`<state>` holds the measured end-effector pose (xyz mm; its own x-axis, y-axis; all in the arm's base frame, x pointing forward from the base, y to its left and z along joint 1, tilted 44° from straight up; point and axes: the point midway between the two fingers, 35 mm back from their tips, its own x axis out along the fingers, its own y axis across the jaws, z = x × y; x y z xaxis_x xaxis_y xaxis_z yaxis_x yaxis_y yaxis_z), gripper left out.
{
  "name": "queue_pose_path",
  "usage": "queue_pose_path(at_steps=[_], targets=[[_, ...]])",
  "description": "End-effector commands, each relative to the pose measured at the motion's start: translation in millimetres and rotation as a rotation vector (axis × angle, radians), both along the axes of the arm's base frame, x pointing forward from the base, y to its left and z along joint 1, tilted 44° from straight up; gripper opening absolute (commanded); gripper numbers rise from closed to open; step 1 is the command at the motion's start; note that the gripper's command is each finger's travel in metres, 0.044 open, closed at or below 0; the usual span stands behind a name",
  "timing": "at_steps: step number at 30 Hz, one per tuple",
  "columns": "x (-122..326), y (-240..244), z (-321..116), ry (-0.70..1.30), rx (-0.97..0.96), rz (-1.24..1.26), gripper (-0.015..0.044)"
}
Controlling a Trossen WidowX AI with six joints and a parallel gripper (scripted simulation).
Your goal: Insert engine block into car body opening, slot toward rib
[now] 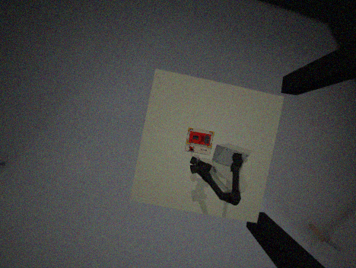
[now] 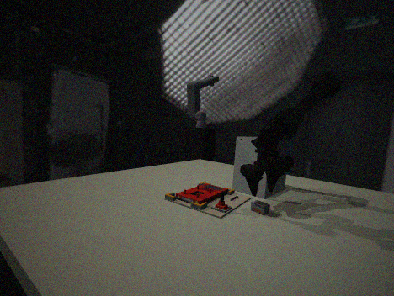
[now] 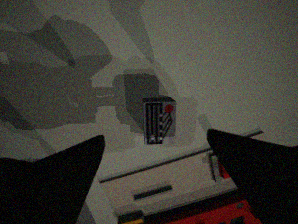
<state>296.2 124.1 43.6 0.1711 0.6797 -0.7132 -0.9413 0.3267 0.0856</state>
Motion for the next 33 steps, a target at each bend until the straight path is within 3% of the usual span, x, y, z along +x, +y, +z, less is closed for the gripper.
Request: queue_pose_path(at_steps=[1,26,33], targets=[[6,-2,0,0.001,0.005,-0.002,0.0440],[13,26,-30,0.001,0.006,-0.002,0.0440],[13,26,-30,0.001,0.006,-0.002,0.0256]])
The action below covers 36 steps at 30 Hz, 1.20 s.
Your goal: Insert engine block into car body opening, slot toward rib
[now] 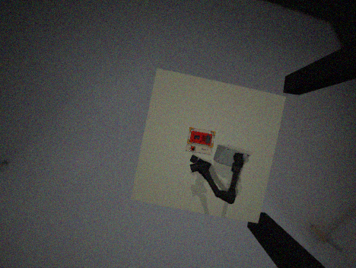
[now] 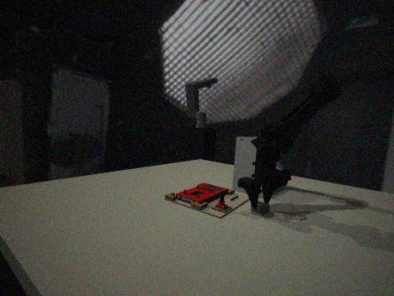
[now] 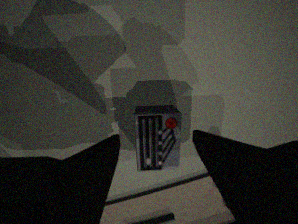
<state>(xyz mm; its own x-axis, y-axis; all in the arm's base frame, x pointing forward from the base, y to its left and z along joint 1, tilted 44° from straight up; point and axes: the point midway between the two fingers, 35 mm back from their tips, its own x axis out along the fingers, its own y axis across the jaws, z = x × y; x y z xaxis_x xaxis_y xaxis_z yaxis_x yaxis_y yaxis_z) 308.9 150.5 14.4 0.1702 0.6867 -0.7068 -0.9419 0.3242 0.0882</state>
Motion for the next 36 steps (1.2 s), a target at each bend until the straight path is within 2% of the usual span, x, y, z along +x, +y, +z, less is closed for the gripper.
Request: queue_pose_path(at_steps=[1,4,10,14,36], targets=[[0,0,-1,0.001,-0.003,-0.004,0.0230],[0,0,-1,0.001,-0.003,-0.004,0.0151],[0,0,-1,0.001,-0.003,-0.004,0.0111],[0,-2,1,0.002,-0.005,-0.005,0.0006],[-4,-50,45,0.004,-0.019,-0.004,0.0000]])
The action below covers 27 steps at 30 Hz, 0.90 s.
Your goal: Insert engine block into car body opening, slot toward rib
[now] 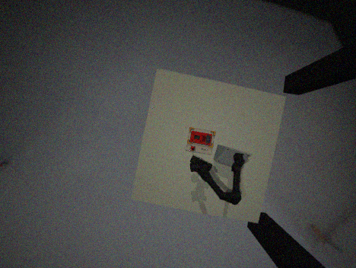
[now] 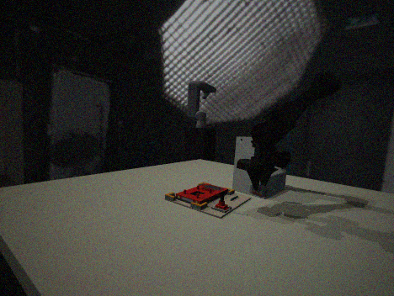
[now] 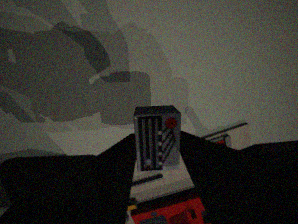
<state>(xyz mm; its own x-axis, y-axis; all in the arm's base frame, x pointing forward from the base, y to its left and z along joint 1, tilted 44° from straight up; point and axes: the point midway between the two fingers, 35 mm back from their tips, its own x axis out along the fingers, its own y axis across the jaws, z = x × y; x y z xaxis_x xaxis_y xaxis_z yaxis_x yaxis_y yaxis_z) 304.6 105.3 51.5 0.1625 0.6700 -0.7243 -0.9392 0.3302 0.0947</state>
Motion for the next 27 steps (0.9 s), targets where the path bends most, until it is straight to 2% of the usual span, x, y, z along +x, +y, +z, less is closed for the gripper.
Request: queue_pose_path(at_steps=[1,19,27], targets=[[0,-7,10,-0.010,0.004,0.000,0.0000],[-16,-40,50,-0.013,0.014,0.000,0.0000],[-7,-48,40,0.050,0.025,-0.068,0.0000]])
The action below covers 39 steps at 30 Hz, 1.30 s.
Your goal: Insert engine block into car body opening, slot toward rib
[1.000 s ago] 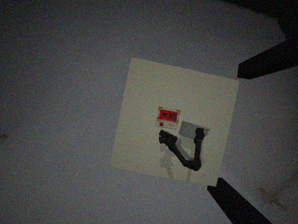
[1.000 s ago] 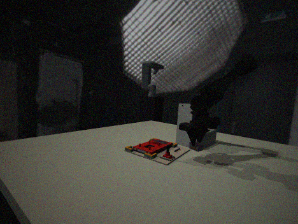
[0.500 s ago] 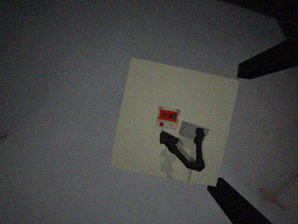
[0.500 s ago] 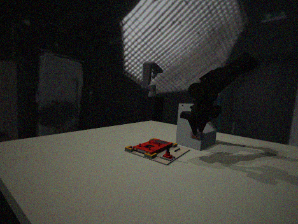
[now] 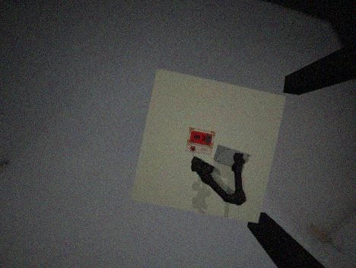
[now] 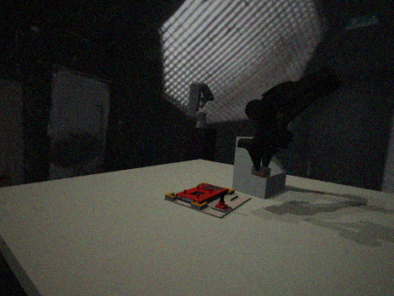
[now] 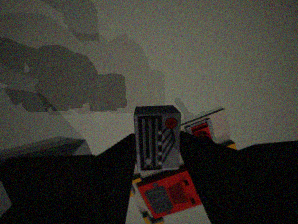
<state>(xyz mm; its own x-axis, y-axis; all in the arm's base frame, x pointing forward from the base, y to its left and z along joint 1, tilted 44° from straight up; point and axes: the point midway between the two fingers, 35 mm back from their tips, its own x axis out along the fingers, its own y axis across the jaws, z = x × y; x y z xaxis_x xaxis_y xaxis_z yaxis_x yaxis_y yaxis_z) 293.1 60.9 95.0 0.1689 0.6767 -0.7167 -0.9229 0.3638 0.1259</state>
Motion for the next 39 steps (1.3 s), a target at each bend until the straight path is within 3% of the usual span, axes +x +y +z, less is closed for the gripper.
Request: queue_pose_path(at_steps=[1,39], targets=[[6,-5,-6,0.034,0.009,-0.042,0.0000],[52,-60,-94,0.457,0.108,-0.494,0.0000]])
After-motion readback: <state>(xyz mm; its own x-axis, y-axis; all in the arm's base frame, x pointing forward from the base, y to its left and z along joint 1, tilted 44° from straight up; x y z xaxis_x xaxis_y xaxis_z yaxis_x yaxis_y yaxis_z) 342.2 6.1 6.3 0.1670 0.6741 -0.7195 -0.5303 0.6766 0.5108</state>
